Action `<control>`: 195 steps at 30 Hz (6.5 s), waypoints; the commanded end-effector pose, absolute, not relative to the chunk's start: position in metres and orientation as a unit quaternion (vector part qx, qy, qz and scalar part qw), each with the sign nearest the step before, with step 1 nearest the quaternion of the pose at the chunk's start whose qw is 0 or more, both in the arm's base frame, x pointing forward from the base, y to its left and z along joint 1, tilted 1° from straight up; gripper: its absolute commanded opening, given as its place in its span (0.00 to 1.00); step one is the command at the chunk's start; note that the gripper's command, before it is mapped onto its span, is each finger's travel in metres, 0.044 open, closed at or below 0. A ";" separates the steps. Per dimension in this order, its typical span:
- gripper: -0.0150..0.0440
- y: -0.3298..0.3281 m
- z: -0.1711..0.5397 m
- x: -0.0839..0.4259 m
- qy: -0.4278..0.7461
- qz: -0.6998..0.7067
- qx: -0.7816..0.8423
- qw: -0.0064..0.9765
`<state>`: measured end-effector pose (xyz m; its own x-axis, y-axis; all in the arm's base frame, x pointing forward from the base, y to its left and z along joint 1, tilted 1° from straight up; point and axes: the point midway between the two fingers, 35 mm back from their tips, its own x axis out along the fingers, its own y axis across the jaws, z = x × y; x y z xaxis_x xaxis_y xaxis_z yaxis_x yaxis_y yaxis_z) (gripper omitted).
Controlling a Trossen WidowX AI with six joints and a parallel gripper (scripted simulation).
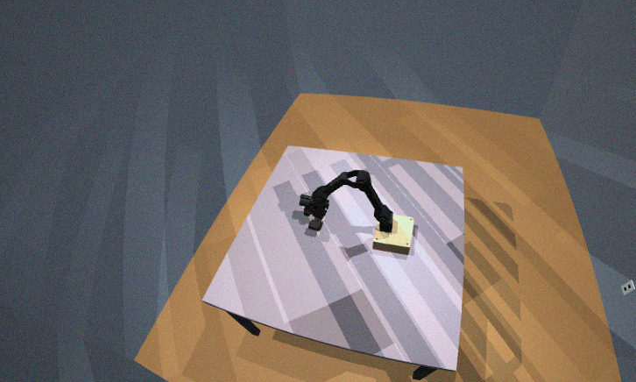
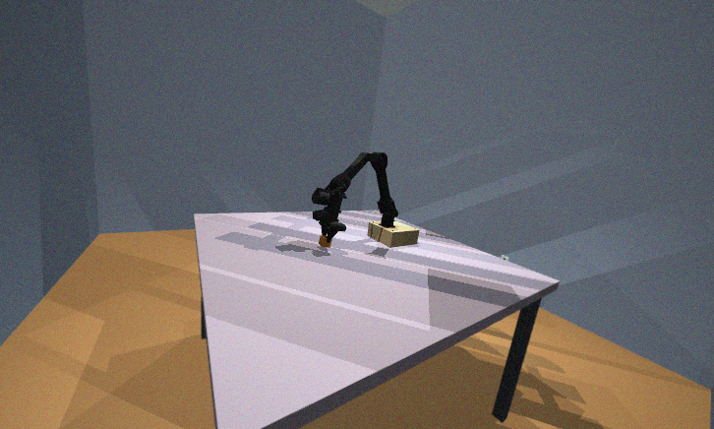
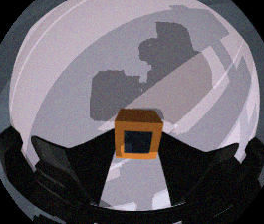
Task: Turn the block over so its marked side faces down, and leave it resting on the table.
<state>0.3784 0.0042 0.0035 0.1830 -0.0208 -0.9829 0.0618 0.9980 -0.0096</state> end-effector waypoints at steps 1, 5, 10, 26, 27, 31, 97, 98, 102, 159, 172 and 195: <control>0.25 0.004 0.007 0.380 0.613 -0.028 0.014 0.789; 0.25 0.004 0.006 0.379 0.589 -0.028 0.013 0.808; 0.25 0.004 0.005 0.378 0.558 -0.029 0.012 0.829; 0.25 0.004 0.007 0.372 0.489 -0.030 0.011 0.872; 0.25 0.004 0.006 0.373 0.486 -0.030 0.011 0.873; 0.25 0.004 -0.003 0.378 0.461 -0.030 0.010 0.887; 0.97 0.004 -0.022 0.369 0.239 -0.032 0.002 0.970; 1.00 0.004 -0.022 0.369 0.239 -0.032 0.002 0.970; 1.00 0.004 -0.022 0.369 0.239 -0.032 0.002 0.970; 1.00 0.006 0.046 0.349 0.476 -0.030 0.010 0.879; 1.00 0.004 0.061 0.387 0.633 -0.027 0.014 0.773; 1.00 0.003 0.020 0.394 0.696 -0.026 0.018 0.717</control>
